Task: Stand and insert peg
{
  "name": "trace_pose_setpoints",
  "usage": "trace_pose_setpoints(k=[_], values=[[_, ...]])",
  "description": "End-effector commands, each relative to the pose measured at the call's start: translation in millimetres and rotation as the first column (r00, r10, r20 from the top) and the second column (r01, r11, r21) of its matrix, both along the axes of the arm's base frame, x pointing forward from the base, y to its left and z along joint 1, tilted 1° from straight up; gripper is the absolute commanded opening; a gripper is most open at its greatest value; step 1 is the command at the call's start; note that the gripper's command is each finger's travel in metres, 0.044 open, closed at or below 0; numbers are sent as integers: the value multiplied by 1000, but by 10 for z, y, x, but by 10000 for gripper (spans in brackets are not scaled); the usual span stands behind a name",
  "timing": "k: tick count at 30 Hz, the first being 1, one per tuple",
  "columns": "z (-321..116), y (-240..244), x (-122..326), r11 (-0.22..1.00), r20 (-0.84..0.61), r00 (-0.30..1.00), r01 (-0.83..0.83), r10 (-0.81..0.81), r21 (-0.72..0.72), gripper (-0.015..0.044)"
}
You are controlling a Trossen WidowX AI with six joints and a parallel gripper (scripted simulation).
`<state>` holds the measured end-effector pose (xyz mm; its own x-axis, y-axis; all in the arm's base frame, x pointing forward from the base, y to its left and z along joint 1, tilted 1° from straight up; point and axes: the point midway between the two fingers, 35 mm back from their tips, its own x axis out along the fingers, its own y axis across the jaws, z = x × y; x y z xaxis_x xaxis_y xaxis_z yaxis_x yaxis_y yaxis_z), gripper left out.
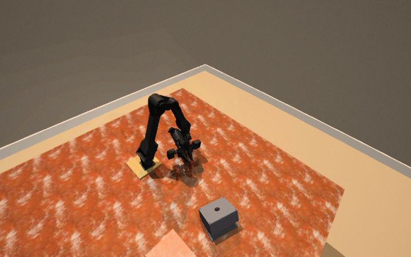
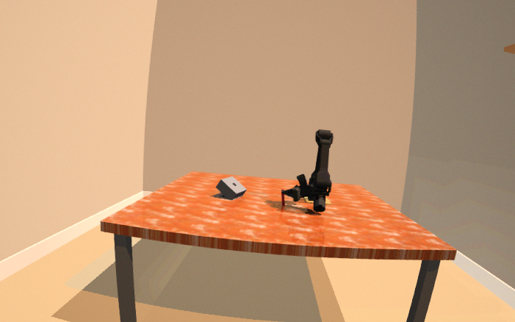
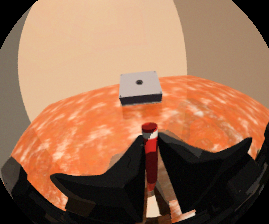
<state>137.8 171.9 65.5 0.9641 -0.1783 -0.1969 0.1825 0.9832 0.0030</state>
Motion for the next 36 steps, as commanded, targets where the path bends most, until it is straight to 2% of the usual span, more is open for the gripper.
trace_pose_setpoints(k=[1,4,7,36], values=[[-13,2,-13,1000,0,1000,0,0,0,49],[-1,2,-6,1000,2,1000,-2,2,-1,56],[-1,3,-7,1000,2,1000,-3,3,-2,130],[-1,3,-7,1000,2,1000,-3,3,-2,130]])
